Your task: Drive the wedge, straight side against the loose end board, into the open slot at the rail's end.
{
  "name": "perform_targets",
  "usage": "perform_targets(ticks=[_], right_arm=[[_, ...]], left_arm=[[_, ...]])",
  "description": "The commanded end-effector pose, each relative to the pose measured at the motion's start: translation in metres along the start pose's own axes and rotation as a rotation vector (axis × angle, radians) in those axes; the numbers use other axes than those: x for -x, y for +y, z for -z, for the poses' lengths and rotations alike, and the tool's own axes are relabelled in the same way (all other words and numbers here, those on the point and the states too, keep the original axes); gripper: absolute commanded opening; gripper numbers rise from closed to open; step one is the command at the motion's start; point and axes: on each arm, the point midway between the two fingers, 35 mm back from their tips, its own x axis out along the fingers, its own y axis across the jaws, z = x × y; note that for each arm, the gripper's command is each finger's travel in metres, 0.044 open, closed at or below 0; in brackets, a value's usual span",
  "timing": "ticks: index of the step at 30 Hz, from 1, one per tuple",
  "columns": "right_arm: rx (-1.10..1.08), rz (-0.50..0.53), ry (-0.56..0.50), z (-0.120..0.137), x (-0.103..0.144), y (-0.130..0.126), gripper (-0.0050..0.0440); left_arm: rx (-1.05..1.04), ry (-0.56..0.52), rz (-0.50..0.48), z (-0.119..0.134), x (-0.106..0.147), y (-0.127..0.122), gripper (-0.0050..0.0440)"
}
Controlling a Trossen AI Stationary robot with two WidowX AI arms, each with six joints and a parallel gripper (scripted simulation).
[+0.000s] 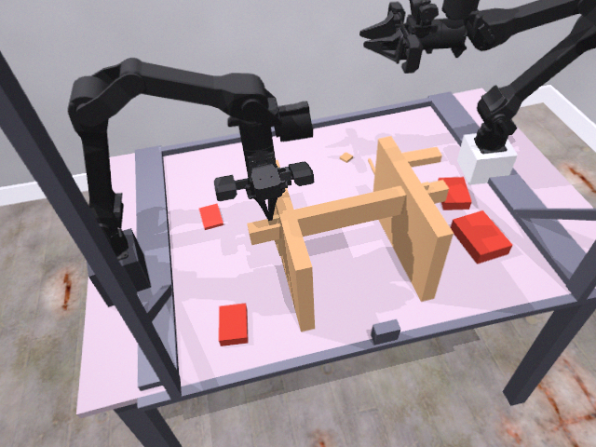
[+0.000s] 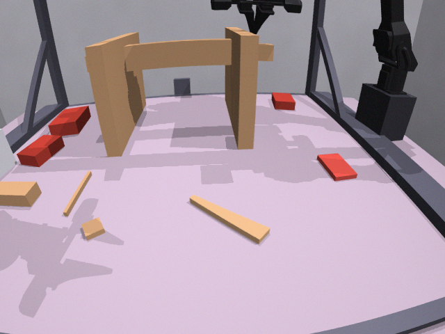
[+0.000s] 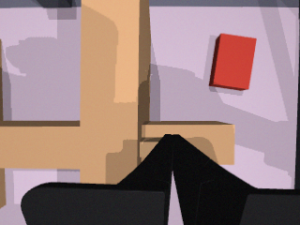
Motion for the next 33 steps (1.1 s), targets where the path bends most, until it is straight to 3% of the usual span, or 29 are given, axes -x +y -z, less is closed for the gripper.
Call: perform_targets(ticks=[1,33], right_arm=[[0.006,0.006,-0.004,-0.001,0.001,-0.001,0.0205],[0.006,0.006,-0.004,-0.001,0.001,-0.001,0.0205]], left_arm=[[-0.008,-0.006,-0.033,-0.004,0.009,0.003,-0.005],[0.039,0.037,0.105,0.016,-0.03,-0.013,-0.005]])
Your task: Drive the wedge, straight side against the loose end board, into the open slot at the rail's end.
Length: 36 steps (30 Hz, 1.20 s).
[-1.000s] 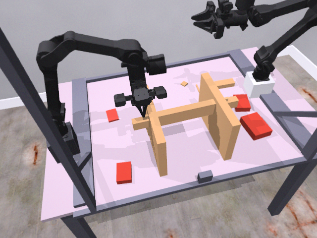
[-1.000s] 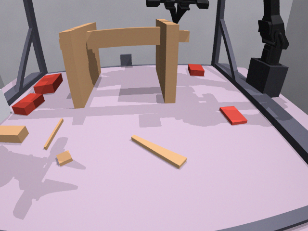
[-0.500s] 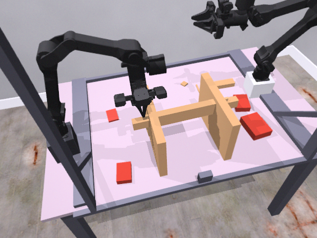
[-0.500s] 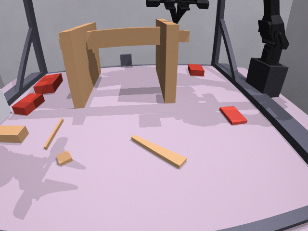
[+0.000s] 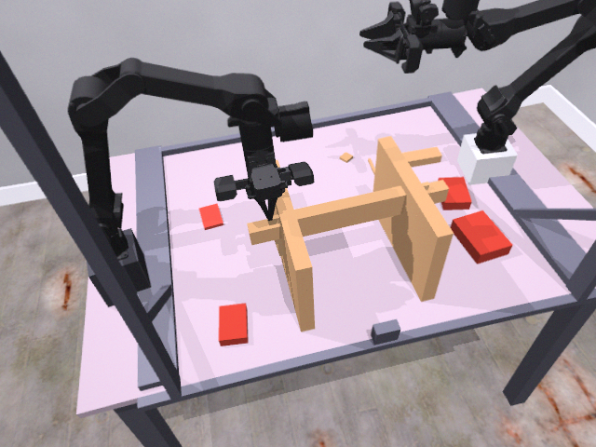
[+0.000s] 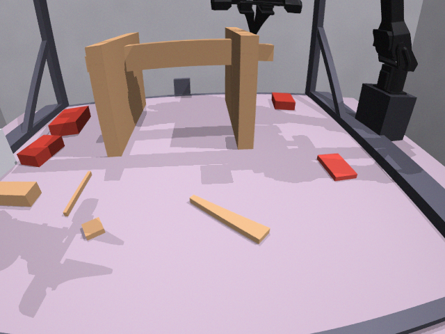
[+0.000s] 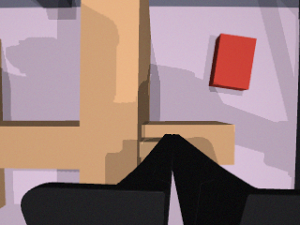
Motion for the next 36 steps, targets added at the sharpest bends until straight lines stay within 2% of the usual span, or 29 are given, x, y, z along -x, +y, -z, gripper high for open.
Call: perform_targets(ticks=[1,36], right_arm=[[0.006,0.006,-0.004,-0.001,0.001,-0.001,0.0205],[0.006,0.006,-0.004,-0.001,0.001,-0.001,0.0205]], left_arm=[[0.039,0.04,0.109,0.017,-0.03,-0.013,-0.005],[0.074,0.077,0.218,0.033,-0.06,-0.03,-0.005]])
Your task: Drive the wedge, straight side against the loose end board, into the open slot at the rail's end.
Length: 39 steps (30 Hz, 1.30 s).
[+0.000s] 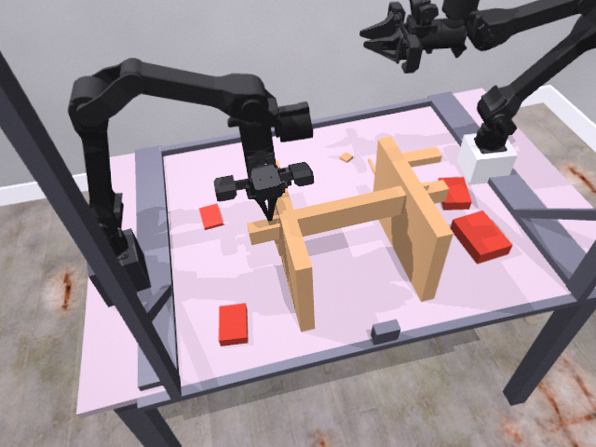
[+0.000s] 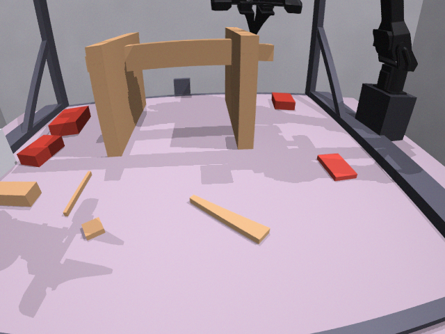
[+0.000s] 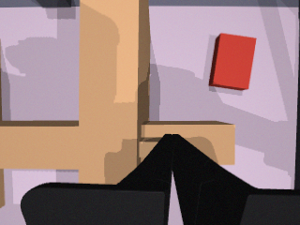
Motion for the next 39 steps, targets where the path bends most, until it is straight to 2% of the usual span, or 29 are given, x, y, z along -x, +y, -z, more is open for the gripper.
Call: perform_targets(ticks=[1,30,31,32,33,39], right_arm=[[0.006,0.006,-0.004,-0.001,0.001,-0.001,0.0205],[0.006,0.006,-0.004,-0.001,0.001,-0.001,0.0205],[0.006,0.006,-0.004,-0.001,0.001,-0.001,0.0205],[0.006,0.006,-0.004,-0.001,0.001,-0.001,0.0205],[0.006,0.006,-0.004,-0.001,0.001,-0.001,0.0205],[0.006,0.006,-0.004,-0.001,0.001,-0.001,0.0205]], left_arm=[[0.075,0.076,0.216,0.032,-0.06,-0.029,-0.005],[0.076,0.074,0.213,0.032,-0.061,-0.028,-0.005],[-0.015,-0.004,-0.049,-0.005,0.013,0.005,-0.005],[-0.007,-0.001,-0.027,-0.003,0.007,0.002,-0.005],[-0.013,-0.007,-0.05,-0.005,0.014,0.005,-0.005],[-0.005,0.0,-0.023,-0.002,0.006,0.002,-0.005]])
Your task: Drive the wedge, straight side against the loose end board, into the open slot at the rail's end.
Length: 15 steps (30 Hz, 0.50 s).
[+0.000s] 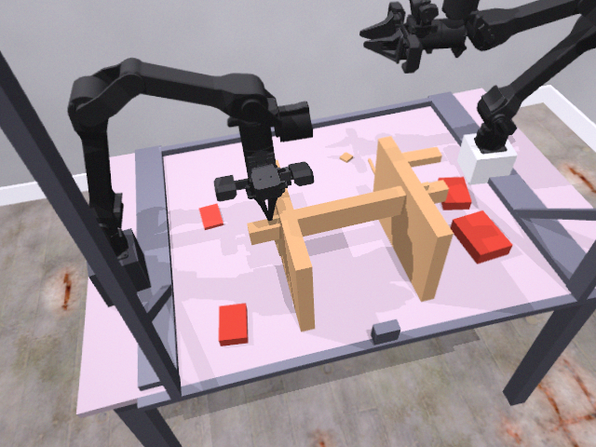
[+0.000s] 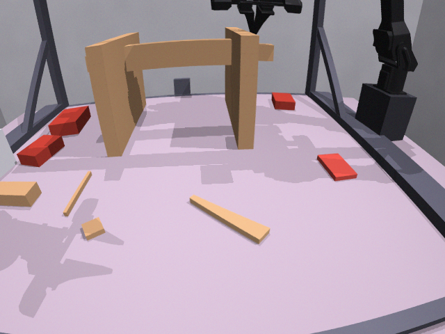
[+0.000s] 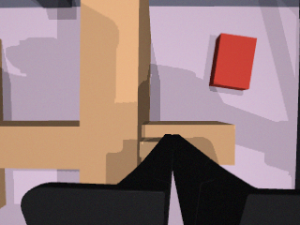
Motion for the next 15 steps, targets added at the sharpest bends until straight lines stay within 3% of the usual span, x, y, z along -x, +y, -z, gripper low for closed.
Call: perform_targets(ticks=[1,15], right_arm=[[0.006,0.006,-0.004,-0.001,0.001,-0.001,0.0205],[0.006,0.006,-0.004,-0.001,0.001,-0.001,0.0205]], left_arm=[[-0.013,0.001,-0.038,-0.003,0.015,0.004,-0.005],[-0.006,0.001,-0.019,-0.001,0.048,0.004,-0.005]])
